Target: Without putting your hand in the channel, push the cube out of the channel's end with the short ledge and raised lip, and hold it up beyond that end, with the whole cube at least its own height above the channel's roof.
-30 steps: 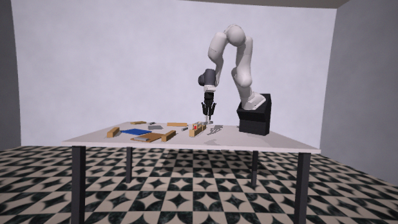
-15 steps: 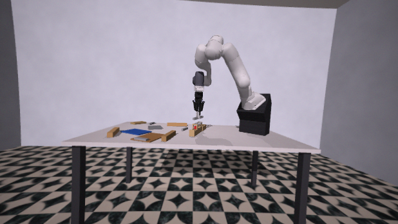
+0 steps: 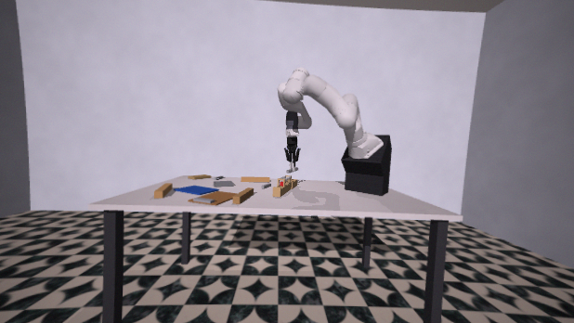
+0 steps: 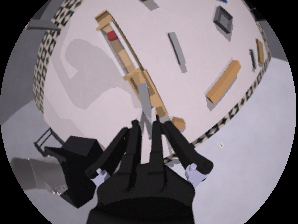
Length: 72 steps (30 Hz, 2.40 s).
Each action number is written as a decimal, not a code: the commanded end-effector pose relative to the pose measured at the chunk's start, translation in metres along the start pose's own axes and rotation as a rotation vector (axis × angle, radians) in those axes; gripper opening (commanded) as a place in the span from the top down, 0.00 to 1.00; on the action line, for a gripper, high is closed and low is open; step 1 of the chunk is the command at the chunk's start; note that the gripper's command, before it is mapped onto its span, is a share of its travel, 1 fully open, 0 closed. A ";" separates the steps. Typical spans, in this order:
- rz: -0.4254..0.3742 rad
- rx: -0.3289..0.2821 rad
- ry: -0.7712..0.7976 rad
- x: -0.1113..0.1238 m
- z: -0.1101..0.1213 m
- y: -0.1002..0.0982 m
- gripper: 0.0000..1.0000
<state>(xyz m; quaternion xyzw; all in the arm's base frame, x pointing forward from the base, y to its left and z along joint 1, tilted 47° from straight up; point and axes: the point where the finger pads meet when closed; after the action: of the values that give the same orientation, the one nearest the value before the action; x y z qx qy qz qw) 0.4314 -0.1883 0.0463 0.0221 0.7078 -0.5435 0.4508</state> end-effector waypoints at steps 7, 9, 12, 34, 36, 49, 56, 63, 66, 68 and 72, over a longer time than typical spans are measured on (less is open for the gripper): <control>0.094 0.016 -0.254 -0.011 0.001 0.037 1.00; 0.094 0.016 -0.254 -0.011 0.001 0.038 1.00; 0.094 0.016 -0.254 -0.011 0.001 0.038 1.00; 0.094 0.016 -0.254 -0.014 0.001 0.063 1.00; 0.094 0.016 -0.254 -0.014 0.001 0.063 1.00; 0.094 0.016 -0.254 -0.014 0.001 0.063 1.00; 0.094 0.016 -0.254 -0.014 0.001 0.063 1.00; 0.094 0.016 -0.254 -0.014 0.001 0.063 1.00; 0.094 0.016 -0.254 -0.014 0.001 0.063 1.00; 0.094 0.016 -0.254 -0.014 0.001 0.063 1.00; 0.094 0.016 -0.254 -0.015 0.000 0.063 1.00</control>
<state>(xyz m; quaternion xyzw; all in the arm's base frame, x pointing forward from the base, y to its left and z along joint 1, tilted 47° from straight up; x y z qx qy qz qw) 0.4735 -0.1561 0.0088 -0.0094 0.6400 -0.5250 0.5609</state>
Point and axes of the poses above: the point where the finger pads meet when closed, its own y axis out along the fingers, its own z axis across the jaws, x = y × z, and after that the axes turned 6 degrees about y, right-handed
